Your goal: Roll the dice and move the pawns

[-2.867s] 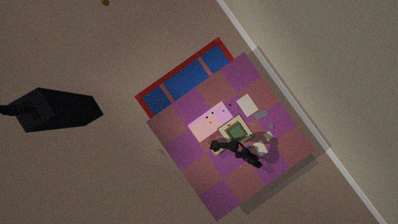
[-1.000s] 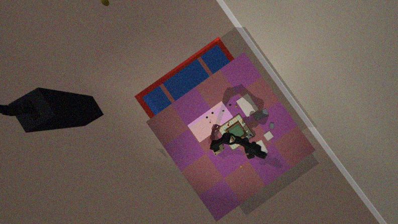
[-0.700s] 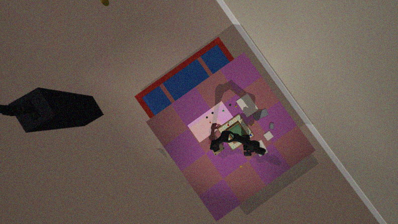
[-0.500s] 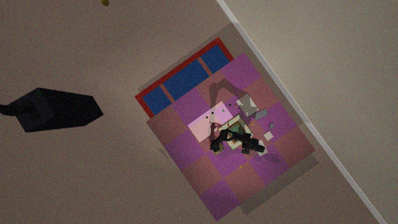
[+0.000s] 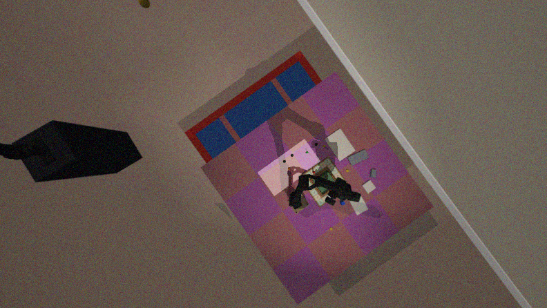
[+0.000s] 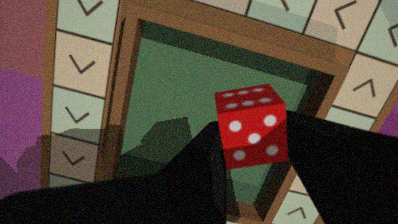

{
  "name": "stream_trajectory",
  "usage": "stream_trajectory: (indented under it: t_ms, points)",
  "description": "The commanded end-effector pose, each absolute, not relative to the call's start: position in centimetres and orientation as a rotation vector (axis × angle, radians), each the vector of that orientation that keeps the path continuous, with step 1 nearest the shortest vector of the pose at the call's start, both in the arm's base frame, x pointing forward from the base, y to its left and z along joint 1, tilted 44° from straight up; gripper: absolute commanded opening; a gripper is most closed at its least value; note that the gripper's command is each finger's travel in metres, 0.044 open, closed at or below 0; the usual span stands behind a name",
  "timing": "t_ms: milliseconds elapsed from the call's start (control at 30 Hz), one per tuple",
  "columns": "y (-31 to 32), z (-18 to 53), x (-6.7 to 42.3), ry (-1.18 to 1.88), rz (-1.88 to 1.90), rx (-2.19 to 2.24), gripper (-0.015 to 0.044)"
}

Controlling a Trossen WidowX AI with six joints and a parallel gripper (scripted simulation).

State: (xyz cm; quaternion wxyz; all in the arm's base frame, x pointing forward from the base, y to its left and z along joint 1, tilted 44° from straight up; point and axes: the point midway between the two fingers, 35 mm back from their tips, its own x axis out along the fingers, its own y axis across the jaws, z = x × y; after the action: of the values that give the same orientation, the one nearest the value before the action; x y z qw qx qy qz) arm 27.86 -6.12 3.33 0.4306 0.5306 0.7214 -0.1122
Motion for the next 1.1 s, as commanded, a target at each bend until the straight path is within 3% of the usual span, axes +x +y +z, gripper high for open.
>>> stream_trajectory:
  t_ms: [0, 533, 1067]
  points:
    - [-4.9, 4.0, 27.8, 1.808, -0.38, 1.408, 0.0]
    - [-2.0, 5.3, 27.6, 1.817, -0.691, 1.633, 0.0]
    - [-1.6, 4.0, 26.6, 1.556, -1.022, 1.237, 0.0]
